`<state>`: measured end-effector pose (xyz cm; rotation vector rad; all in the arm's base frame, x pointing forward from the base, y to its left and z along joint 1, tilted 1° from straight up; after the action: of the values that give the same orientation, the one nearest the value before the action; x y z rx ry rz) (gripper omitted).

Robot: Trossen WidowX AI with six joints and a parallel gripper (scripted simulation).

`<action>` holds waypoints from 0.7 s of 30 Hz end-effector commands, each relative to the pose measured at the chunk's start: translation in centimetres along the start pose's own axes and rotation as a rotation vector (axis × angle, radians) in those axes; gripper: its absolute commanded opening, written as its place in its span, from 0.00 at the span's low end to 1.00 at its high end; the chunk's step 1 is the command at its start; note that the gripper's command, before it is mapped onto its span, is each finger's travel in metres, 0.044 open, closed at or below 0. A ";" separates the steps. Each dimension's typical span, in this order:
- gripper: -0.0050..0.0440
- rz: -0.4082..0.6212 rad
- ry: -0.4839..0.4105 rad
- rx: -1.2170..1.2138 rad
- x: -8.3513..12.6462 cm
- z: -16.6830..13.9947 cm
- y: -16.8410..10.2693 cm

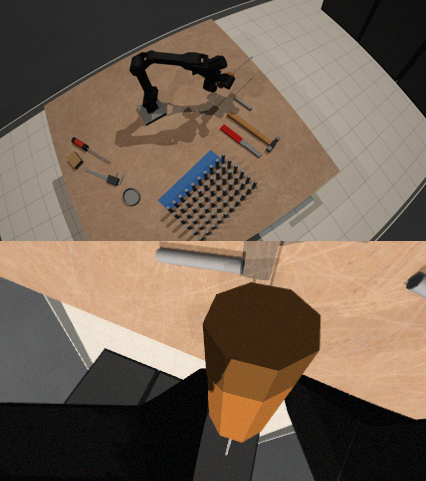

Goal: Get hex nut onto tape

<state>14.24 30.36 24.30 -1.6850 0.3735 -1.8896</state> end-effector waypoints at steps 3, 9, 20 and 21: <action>0.00 0.036 0.009 0.033 0.4 0.1 -1.2; 0.00 0.041 0.013 0.032 0.1 0.1 -1.1; 0.00 0.035 0.009 0.030 -1.7 0.1 -0.3; 0.00 0.035 0.009 0.030 -1.9 0.1 -0.2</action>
<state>14.33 31.49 22.58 -1.6716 0.3633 -1.8773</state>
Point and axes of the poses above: the point midway between the two fingers, 35 mm back from their tips, its own x axis back along the fingers, its own z axis across the jaws, y = z × x, the point moved 7 cm from there along x, back along the fingers, and after that the axes turned 11 degrees about -x, right-handed, at the moved point
